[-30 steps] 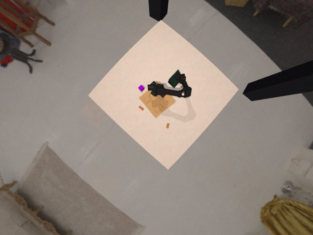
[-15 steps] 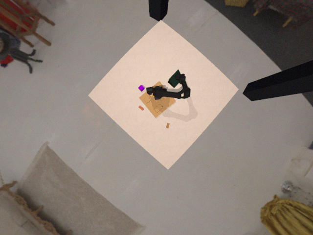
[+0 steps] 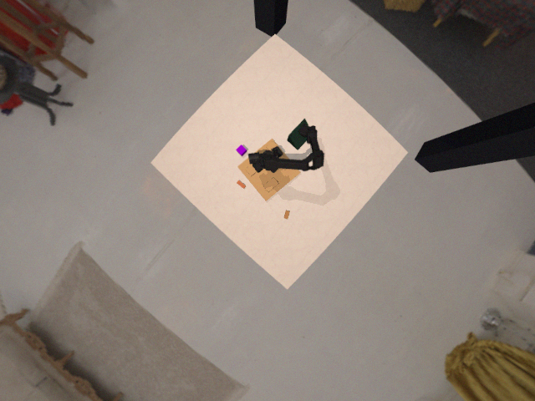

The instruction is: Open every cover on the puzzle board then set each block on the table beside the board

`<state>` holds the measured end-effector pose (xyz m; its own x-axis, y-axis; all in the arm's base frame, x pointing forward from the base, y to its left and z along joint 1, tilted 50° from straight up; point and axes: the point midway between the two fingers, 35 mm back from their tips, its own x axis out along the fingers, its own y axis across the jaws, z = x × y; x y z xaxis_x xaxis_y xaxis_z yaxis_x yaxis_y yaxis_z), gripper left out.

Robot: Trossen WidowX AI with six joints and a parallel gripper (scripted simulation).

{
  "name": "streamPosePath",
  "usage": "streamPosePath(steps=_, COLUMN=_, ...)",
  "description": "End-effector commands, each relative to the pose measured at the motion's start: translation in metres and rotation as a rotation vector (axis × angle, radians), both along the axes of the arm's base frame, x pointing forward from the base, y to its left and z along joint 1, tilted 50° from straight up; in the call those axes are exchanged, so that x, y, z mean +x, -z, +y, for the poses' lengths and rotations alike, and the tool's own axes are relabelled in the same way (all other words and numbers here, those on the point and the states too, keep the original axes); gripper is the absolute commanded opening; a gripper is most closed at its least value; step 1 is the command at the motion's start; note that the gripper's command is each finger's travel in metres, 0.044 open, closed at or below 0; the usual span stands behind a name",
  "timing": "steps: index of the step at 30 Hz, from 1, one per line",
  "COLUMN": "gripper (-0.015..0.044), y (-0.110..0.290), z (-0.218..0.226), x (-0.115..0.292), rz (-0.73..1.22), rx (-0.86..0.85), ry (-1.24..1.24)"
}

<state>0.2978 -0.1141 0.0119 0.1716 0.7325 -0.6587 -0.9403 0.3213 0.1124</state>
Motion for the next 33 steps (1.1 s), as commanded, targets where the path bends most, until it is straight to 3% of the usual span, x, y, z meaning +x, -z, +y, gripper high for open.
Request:
streamPosePath(steps=1, gripper=0.0, y=-0.0011, z=0.0003, x=0.0019, rz=-0.033, rx=-0.003, ry=-0.026)
streamPosePath(steps=33, gripper=0.0, y=0.0079, z=0.0097, x=0.0053, rz=-0.033, rx=-0.004, ry=-0.025)
